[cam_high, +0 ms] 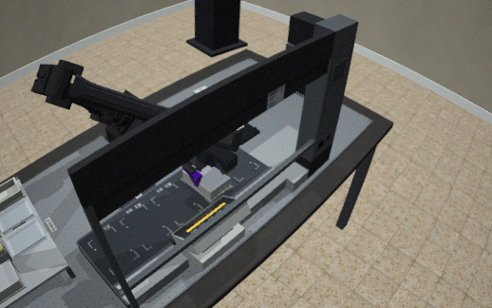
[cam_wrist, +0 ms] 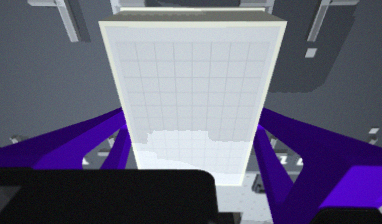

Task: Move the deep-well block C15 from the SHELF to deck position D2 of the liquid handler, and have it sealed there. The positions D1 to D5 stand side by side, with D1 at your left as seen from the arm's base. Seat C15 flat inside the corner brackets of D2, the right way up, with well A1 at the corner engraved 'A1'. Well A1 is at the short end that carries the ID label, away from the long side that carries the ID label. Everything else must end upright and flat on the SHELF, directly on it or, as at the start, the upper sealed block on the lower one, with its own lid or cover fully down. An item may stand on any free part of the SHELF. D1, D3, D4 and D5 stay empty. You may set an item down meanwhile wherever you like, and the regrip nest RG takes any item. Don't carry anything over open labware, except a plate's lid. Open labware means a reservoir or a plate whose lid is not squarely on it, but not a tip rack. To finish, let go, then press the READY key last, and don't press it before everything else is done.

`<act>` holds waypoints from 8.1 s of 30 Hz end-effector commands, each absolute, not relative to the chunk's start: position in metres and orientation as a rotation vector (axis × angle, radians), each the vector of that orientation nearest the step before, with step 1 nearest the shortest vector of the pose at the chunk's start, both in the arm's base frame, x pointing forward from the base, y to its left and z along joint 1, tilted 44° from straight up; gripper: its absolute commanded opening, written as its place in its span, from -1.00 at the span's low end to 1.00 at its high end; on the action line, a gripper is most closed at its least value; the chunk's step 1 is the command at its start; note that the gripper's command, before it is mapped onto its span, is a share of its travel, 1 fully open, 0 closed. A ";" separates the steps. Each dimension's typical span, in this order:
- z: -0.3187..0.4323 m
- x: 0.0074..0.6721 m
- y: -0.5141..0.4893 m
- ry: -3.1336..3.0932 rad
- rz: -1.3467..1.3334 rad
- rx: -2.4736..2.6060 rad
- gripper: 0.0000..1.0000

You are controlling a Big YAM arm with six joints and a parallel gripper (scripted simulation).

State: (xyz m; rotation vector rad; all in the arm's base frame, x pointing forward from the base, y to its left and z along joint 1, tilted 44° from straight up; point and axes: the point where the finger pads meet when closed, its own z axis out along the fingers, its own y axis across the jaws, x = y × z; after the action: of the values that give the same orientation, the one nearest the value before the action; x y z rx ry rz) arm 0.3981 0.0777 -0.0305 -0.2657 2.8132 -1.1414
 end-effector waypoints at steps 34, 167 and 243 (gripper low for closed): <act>-0.031 0.400 0.077 2.804 -1.135 -0.267 1.00; 0.049 0.397 0.159 2.777 -1.078 -0.257 1.00; 0.097 0.384 0.203 2.787 -1.084 -0.253 1.00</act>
State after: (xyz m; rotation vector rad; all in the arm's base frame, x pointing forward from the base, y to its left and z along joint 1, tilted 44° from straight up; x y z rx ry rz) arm 0.3713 0.1805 0.0780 -0.2730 2.8161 -1.1539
